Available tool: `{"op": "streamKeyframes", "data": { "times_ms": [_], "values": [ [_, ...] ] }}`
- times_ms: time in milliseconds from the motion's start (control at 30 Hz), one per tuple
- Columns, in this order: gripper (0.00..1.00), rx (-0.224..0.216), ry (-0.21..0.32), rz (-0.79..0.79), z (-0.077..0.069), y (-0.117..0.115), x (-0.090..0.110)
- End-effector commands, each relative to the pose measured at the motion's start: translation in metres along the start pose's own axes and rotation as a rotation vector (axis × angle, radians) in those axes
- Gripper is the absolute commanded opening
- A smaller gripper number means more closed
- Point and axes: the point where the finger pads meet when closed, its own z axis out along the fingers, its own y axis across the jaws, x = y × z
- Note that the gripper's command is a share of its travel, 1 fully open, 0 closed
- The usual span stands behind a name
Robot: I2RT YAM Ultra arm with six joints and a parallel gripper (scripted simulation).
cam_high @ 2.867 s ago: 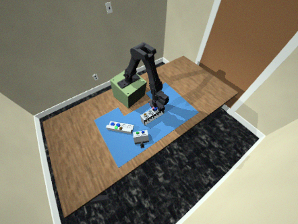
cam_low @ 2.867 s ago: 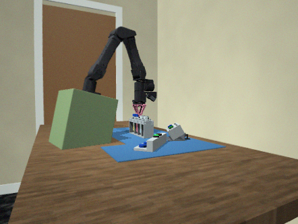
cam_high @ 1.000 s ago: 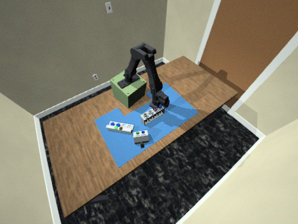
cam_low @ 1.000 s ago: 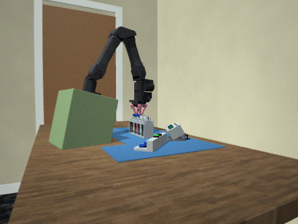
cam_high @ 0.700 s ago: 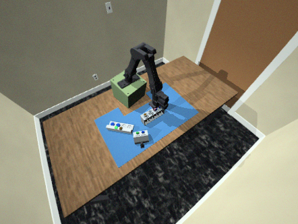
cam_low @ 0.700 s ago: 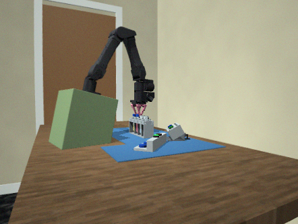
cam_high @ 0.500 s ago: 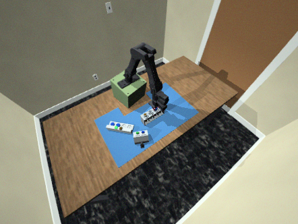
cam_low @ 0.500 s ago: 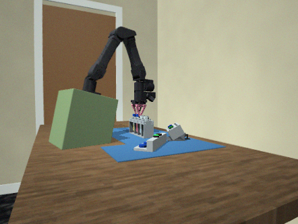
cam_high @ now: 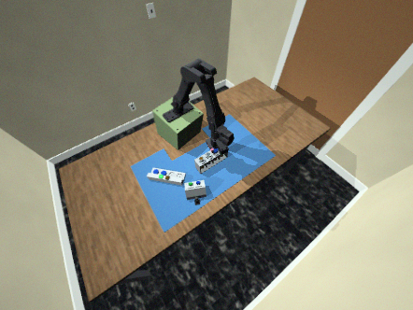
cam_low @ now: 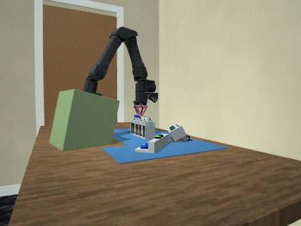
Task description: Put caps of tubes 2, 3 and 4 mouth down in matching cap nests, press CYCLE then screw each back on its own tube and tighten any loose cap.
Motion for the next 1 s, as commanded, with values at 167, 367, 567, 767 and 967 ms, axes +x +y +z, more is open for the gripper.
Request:
{"op": "streamKeyframes", "data": {
  "times_ms": [167, 367, 567, 767, 967],
  "values": [
    [0.49, -0.008, -0.02, 0.01, -0.0031, 0.0014, -0.005],
    [0.49, -0.006, -0.02, -0.19, -0.0041, 0.0015, -0.005],
    [0.49, -0.004, -0.021, -0.35, -0.0041, 0.0015, -0.005],
    [0.49, -0.002, -0.021, -0.59, -0.0041, 0.0016, -0.005],
    [0.49, 0.0, -0.022, -0.775, -0.0042, 0.0013, -0.0049]
  ]
}}
